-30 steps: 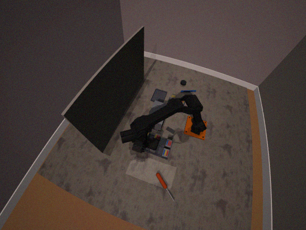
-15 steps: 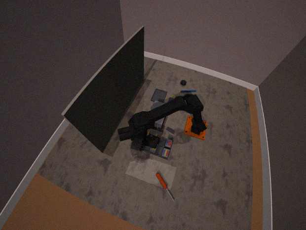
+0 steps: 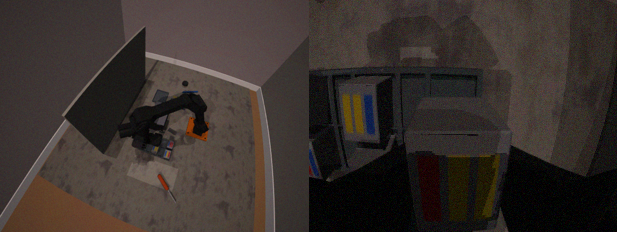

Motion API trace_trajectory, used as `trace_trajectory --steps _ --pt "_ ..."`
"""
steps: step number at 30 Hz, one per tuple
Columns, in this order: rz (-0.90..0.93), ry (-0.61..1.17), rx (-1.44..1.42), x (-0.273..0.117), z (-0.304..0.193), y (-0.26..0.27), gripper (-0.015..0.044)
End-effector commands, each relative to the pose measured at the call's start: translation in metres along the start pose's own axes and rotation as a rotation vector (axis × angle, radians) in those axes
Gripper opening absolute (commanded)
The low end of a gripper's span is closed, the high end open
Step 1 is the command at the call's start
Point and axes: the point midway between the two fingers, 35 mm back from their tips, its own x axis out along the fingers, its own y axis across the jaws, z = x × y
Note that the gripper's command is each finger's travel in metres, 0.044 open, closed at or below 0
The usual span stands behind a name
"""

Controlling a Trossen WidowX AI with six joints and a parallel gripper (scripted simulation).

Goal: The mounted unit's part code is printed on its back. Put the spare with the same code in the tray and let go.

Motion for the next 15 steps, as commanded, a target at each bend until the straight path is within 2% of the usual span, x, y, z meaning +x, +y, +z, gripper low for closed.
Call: trace_trajectory --steps 1,10,15 --pt "-0.014 -0.009 0.000 -0.018 0.000 0.000 0.0000" --pt "-0.027 -0.017 -0.001 -0.062 -0.006 0.006 0.0000" --pt "-0.030 -0.018 0.002 -0.066 -0.010 0.004 0.0000"
